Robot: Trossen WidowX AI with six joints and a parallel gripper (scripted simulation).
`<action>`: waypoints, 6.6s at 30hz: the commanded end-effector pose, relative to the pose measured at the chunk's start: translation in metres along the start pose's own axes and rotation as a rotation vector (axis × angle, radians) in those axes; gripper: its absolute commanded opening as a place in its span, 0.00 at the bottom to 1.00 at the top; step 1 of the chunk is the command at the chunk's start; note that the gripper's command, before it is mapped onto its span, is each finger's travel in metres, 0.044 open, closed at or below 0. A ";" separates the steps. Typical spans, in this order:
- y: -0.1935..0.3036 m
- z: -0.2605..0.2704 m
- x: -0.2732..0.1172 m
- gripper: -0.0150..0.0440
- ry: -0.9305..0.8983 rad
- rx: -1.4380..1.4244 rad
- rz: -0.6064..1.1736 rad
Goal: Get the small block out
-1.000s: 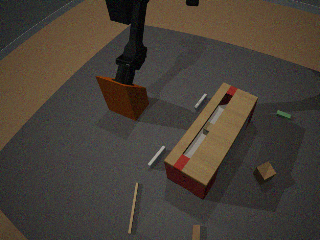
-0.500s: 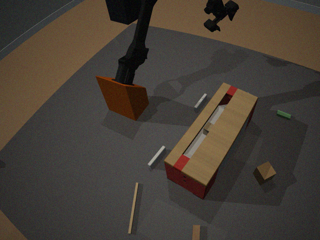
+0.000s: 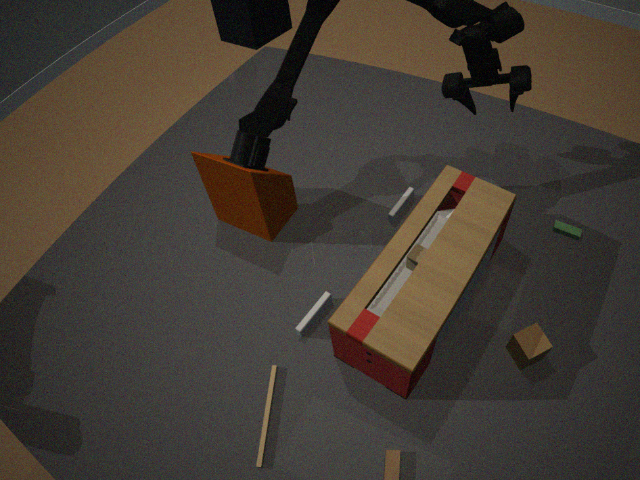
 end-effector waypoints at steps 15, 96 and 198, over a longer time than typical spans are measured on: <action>0.197 -0.026 -0.037 0.93 0.025 0.866 0.283; 0.440 0.153 -0.065 0.93 -0.321 3.427 0.445; 0.314 0.111 -0.025 0.93 -0.334 3.421 0.440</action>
Point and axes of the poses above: the point midway between the two fingers, 35 mm back from their tips, its own x axis out along the fingers, its own z axis across the jaws, y = z × x, the point moved 6 cm from there along -x, back along the fingers, and after that the axes turned 5 degrees about -x, right-handed, at the moved point
